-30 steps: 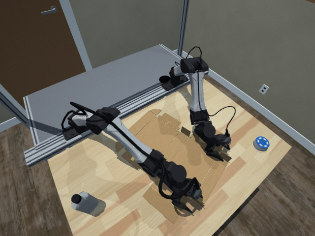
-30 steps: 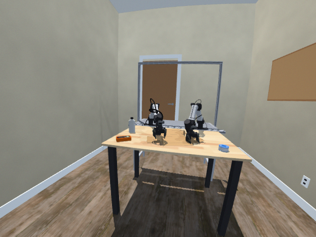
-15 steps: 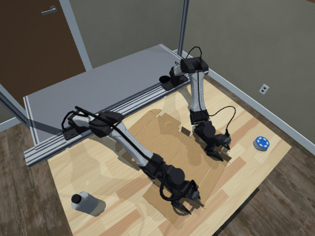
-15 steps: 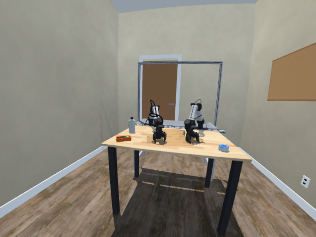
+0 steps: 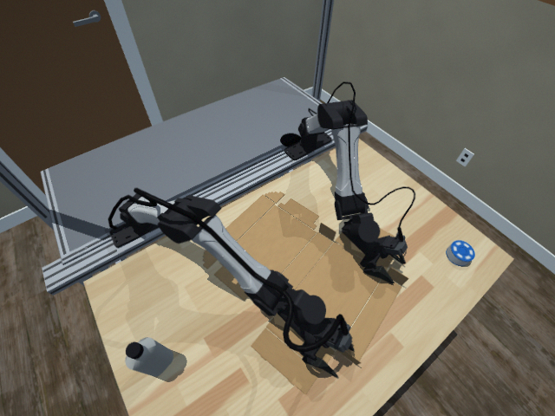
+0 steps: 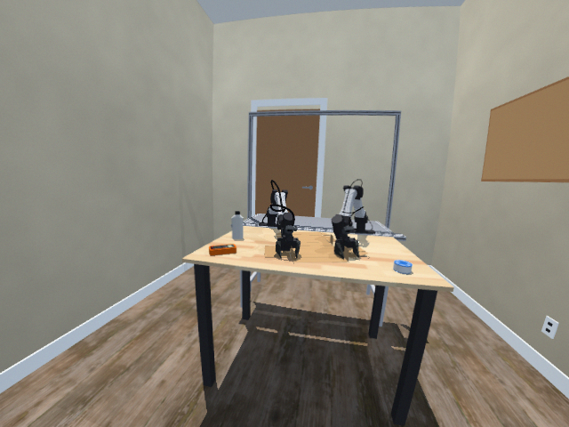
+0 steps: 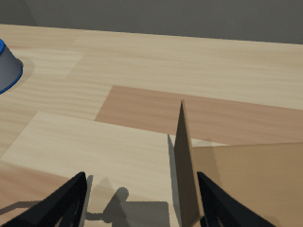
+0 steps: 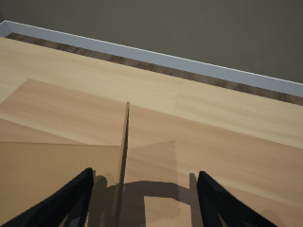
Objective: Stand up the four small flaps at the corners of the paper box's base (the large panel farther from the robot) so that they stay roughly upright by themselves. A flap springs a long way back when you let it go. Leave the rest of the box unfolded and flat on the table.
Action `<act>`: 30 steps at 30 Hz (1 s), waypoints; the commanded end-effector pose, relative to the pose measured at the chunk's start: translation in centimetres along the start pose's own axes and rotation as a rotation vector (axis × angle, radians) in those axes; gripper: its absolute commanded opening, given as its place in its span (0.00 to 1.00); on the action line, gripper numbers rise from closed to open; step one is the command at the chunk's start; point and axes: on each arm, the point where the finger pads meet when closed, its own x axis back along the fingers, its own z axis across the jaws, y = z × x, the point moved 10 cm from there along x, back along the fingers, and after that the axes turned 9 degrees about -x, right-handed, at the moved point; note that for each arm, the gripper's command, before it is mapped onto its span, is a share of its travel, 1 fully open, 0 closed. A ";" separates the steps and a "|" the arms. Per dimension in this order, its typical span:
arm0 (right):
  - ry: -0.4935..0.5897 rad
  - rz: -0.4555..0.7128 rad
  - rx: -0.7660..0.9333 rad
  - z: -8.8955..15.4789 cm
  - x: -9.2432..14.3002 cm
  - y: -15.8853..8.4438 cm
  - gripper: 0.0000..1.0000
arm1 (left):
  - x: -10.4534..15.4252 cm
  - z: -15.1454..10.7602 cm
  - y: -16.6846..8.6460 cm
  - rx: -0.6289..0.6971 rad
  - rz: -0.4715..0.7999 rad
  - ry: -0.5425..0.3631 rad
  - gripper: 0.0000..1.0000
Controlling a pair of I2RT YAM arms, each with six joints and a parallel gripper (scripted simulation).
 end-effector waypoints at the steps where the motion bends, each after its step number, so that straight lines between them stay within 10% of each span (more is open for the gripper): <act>1: -0.002 -0.075 0.018 0.6 0.4 2.4 0.76 | -0.2 0.0 0.6 -0.010 -0.001 0.020 0.76; 30: -0.049 -0.046 0.102 0.6 0.1 1.0 0.76 | 0.7 1.4 1.5 0.106 -0.023 -0.036 0.76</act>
